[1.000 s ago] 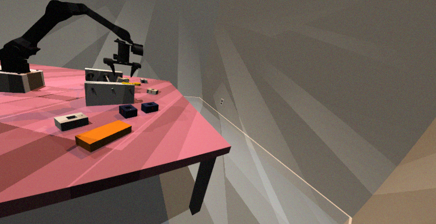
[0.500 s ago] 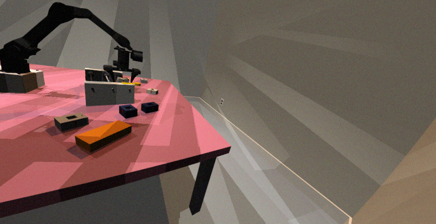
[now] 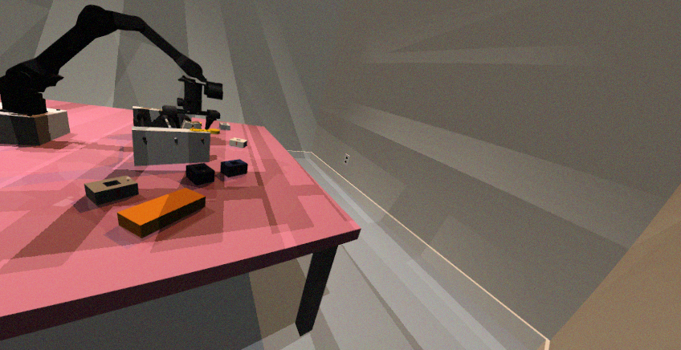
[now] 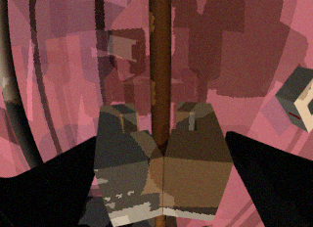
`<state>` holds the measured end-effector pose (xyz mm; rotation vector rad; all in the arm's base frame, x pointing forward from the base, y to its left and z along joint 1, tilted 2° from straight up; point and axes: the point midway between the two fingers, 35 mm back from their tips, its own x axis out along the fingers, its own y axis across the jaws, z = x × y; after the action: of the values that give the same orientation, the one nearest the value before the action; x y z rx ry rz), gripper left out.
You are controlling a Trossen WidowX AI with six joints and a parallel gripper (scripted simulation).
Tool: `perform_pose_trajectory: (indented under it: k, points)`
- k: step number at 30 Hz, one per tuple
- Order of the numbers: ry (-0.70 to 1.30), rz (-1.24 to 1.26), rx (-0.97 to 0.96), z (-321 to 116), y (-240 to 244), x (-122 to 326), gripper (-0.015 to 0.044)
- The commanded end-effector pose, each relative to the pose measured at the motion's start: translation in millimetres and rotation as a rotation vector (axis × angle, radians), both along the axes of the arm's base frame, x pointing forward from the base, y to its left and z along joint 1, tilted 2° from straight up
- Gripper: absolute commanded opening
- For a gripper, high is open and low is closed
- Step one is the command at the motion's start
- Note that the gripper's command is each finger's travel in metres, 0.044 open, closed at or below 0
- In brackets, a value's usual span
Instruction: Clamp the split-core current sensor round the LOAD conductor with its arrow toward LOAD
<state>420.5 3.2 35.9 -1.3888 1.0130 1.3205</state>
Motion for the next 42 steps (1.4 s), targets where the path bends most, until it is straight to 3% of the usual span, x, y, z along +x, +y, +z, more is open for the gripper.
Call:
perform_pose_trajectory:
  k: [1,11,34,42]
  points:
    - [0.02,-0.005,-0.003,-13.2,-0.2,-2.9,0.044]
    - [-0.01,-0.005,0.004,-20.1,0.2,-1.8,0.044]
    - [-0.008,0.0,0.0,-16.4,0.1,0.1,0.0287]
    - [-0.008,0.0,0.0,-16.4,0.1,0.1,0.0077]
